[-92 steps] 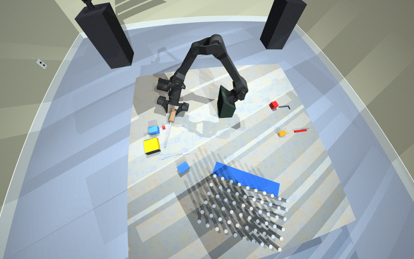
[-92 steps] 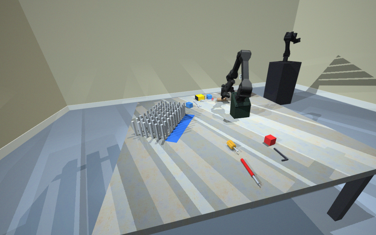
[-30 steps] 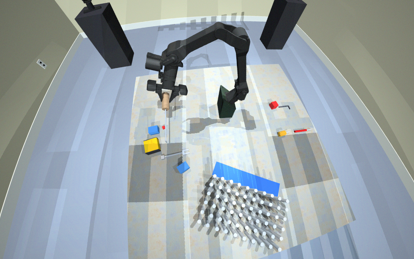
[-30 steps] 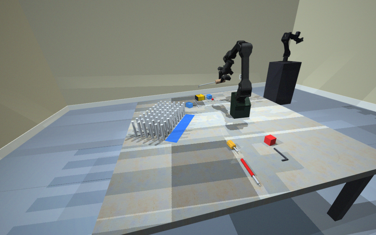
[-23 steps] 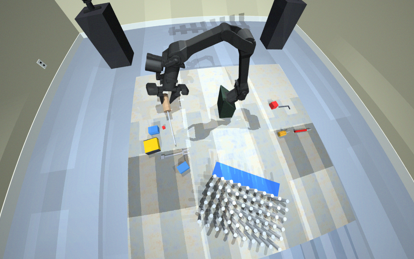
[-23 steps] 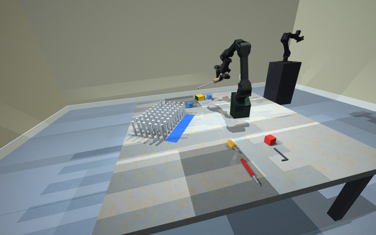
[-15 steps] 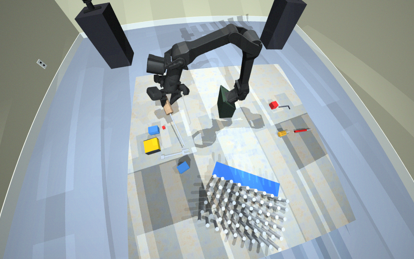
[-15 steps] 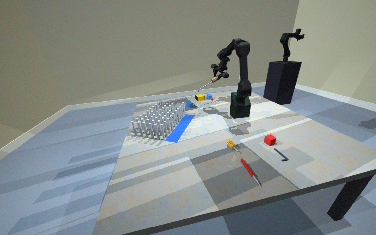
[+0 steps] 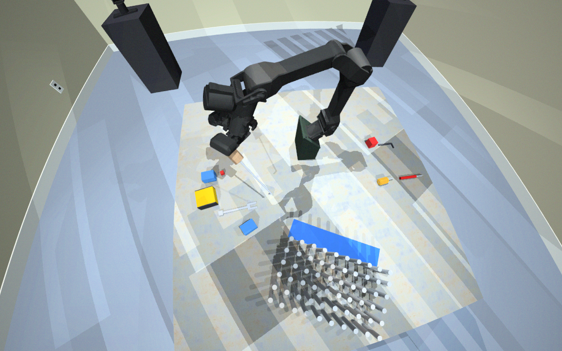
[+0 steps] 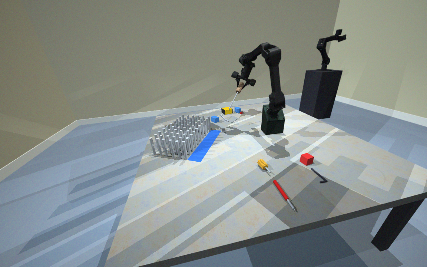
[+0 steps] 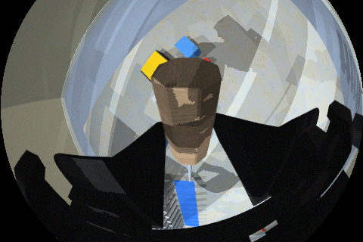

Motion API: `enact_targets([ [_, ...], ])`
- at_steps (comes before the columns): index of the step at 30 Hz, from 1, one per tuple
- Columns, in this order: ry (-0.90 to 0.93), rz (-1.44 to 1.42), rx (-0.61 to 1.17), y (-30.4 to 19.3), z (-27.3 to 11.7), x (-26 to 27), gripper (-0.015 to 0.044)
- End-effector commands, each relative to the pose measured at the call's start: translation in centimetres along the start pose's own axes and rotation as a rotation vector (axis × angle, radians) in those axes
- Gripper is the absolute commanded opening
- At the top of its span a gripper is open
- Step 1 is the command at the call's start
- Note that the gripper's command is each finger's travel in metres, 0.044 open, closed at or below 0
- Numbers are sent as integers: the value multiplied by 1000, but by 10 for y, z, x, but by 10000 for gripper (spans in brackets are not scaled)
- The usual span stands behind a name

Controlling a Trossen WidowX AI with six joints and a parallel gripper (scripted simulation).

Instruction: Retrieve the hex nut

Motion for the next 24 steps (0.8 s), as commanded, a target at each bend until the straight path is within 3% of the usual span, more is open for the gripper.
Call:
enact_targets([
  [1,-3,-141,-6,-12,-5,14,0],
  [24,-107,-834,-59,-84,-21,61,0],
])
Point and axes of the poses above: the point midway between the two fingers, 35 mm back from their tips, its own z axis out along the fingers, its own x axis across the jaws, y = z × x, the point moved 1 cm from there along -z, back along the fingers, and after that the axes turned 9 degrees about -z, right-handed, at the moved point
